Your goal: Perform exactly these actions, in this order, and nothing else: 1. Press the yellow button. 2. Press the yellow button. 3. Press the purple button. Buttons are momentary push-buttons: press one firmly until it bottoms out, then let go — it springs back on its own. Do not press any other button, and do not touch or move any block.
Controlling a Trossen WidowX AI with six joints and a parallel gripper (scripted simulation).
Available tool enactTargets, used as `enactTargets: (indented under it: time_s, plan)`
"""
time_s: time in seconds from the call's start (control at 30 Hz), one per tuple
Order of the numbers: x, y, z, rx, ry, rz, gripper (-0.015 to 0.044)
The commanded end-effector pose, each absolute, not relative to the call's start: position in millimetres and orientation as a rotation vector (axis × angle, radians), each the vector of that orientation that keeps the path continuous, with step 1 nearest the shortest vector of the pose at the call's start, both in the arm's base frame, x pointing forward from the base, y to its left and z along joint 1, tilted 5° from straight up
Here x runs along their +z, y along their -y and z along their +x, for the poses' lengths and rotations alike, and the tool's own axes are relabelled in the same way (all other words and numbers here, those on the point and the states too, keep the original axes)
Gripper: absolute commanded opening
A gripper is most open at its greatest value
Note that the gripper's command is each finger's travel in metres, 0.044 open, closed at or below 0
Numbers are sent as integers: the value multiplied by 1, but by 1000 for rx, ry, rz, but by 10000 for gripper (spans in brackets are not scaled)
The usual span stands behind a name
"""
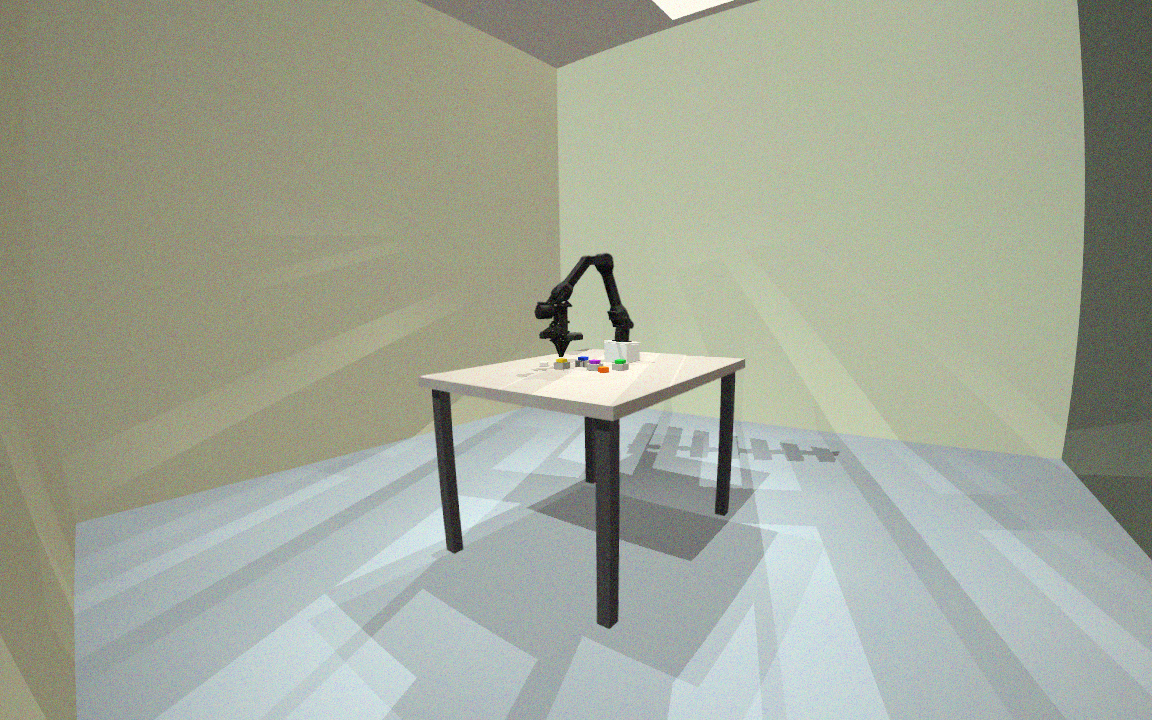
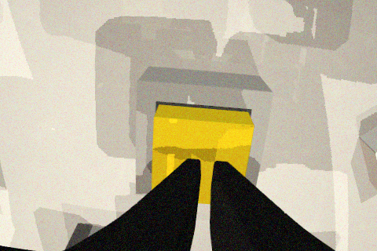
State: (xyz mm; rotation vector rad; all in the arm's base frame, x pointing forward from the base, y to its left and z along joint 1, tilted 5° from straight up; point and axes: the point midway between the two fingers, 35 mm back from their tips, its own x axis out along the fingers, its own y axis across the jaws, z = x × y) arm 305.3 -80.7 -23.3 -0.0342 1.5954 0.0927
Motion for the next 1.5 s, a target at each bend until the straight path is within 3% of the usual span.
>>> enactTargets:
  time_s: [0.0,0.97,1.47]
  plan:
    - [-33,79,303,98,-1605,-27,20]
    - [-39,79,303,98,-1605,-27,20]
    - [56,83,307,98,-1605,-28,20]
